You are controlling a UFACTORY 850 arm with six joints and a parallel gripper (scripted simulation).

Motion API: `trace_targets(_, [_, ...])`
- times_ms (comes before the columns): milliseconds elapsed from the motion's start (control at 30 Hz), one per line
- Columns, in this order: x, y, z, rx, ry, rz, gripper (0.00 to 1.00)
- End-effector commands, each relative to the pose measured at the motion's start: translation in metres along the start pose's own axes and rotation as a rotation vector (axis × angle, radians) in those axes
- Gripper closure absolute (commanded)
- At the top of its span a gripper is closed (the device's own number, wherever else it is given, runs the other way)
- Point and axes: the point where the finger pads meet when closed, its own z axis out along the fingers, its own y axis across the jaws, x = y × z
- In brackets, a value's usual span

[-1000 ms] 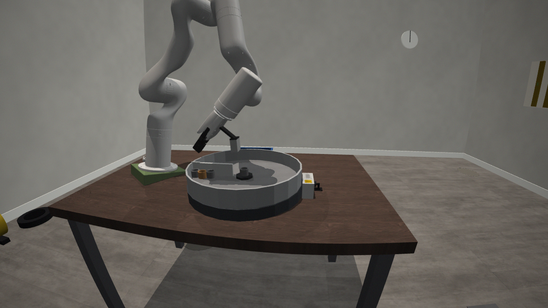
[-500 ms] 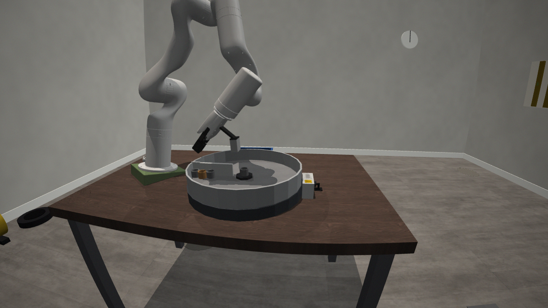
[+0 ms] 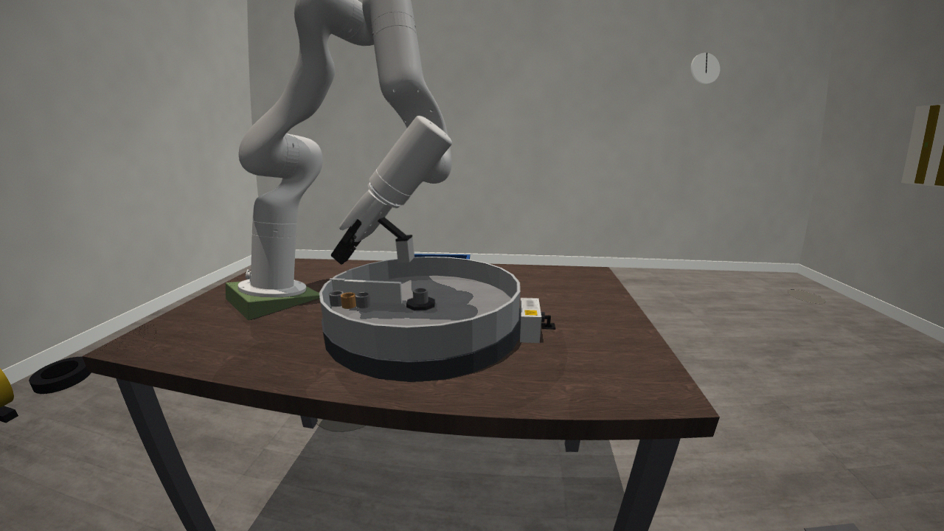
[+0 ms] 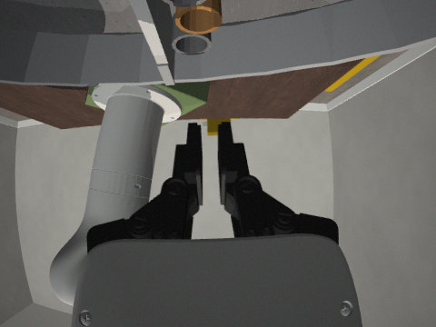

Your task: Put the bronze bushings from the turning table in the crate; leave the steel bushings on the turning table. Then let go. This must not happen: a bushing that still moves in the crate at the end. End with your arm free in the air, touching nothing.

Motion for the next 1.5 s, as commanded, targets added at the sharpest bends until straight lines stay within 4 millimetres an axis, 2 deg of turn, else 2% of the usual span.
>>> trace_targets(0, [0.0002, 0.0003, -0.0007, -0.001, 0.001, 0.000, 0.89])
trace_targets(1467, [0.0002, 0.0003, -0.0007, 0.002, 0.001, 0.003, 0.90])
